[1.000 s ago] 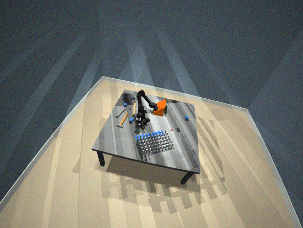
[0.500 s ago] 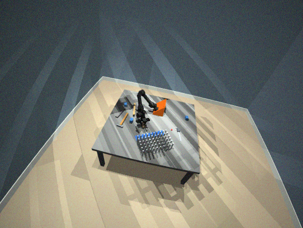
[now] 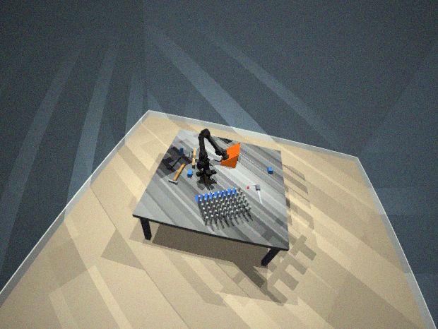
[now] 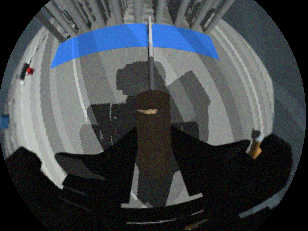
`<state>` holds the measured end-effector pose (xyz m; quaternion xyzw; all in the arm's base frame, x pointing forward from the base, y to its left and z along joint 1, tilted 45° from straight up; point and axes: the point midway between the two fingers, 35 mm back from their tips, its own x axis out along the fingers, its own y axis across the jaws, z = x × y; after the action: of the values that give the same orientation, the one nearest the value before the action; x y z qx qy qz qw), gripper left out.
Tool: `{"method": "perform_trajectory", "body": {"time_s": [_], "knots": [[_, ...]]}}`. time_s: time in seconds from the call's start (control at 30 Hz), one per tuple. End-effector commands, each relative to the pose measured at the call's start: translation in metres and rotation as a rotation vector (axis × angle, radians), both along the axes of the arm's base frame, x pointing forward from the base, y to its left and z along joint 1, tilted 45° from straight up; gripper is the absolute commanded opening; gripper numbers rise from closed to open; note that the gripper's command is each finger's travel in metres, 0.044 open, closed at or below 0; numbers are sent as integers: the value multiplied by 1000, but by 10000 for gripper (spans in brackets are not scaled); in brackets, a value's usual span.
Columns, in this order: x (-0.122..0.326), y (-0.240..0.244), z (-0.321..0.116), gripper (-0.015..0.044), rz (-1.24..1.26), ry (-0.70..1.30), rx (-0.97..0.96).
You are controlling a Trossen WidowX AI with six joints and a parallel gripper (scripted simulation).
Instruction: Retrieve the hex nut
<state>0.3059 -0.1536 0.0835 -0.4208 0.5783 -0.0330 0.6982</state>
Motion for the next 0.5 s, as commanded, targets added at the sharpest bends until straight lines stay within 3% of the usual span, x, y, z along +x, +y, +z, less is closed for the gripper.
{"method": "perform_trajectory", "body": {"time_s": [0.0,0.47], "knots": [[-2,0,0,0,5,1,6],[1,8,8,0,4,-1,6]]}}
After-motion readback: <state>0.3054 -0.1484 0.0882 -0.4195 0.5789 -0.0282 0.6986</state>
